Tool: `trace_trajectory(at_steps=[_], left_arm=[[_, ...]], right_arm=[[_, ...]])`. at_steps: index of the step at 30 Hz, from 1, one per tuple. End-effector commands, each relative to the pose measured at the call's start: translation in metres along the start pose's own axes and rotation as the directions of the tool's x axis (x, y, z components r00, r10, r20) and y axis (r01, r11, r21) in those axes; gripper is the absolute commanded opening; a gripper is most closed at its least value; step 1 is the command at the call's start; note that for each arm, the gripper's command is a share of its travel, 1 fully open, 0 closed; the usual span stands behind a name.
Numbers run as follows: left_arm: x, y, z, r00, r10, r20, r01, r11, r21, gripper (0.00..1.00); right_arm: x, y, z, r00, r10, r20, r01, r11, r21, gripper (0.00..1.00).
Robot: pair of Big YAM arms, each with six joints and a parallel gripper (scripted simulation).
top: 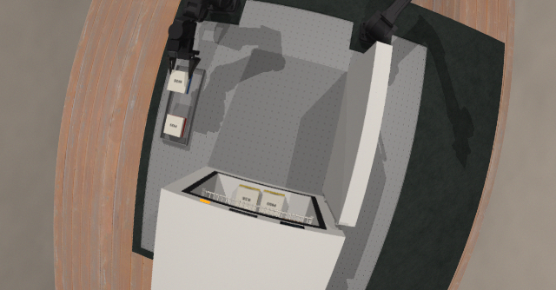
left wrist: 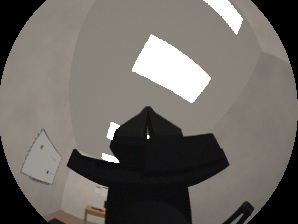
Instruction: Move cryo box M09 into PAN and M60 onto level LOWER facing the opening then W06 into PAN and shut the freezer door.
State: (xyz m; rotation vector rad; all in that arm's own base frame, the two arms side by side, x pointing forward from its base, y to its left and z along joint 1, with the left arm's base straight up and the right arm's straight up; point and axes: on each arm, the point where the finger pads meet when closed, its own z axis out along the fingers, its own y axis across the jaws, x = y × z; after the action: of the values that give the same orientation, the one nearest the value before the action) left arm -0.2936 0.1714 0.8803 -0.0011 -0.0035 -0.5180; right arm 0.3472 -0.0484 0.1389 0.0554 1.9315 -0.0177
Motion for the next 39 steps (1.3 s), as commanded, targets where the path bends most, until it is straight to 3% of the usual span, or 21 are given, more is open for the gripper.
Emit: trace_trajectory(at_steps=[1,8,10,17,25,28,30,39], left_arm=[[0.017,0.000,0.004,0.999,-0.011,-0.033,0.011,1.000,0.000,0.00],[0.017,0.000,0.004,0.999,-0.011,-0.033,0.011,1.000,0.000,0.00],[0.017,0.000,0.004,0.999,-0.011,-0.033,0.011,1.000,0.000,0.00],[0.017,0.000,0.004,0.999,-0.011,-0.033,0.011,1.000,0.000,0.00],[0.017,0.000,0.004,0.999,-0.011,-0.033,0.011,1.000,0.000,0.00],[0.017,0.000,0.004,0.999,-0.011,-0.033,0.011,1.000,0.000,0.00],[0.017,0.000,0.004,0.999,-0.011,-0.033,0.011,1.000,0.000,0.00],[0.017,0.000,0.004,0.999,-0.011,-0.033,0.011,1.000,0.000,0.00]], right_arm=[[-0.003,-0.010,-0.001,0.999,-0.023,0.027,0.023,1.000,0.016,0.77],[0.006,-0.021,-0.005,0.999,-0.023,0.025,0.023,1.000,0.016,0.77],[-0.012,-0.020,-0.002,0.999,-0.023,0.050,0.022,1.000,0.011,0.77],[0.024,-0.018,0.003,1.000,-0.019,0.021,0.019,1.000,0.007,0.77],[0.044,-0.018,0.010,1.000,-0.020,0.023,0.020,1.000,0.004,0.77],[0.030,-0.021,0.013,0.999,-0.021,0.043,0.021,1.000,0.009,0.77],[0.048,-0.017,0.012,0.999,-0.023,0.023,0.023,1.000,0.000,0.77],[0.013,-0.018,0.019,0.997,-0.034,0.064,0.034,0.999,-0.002,0.77]])
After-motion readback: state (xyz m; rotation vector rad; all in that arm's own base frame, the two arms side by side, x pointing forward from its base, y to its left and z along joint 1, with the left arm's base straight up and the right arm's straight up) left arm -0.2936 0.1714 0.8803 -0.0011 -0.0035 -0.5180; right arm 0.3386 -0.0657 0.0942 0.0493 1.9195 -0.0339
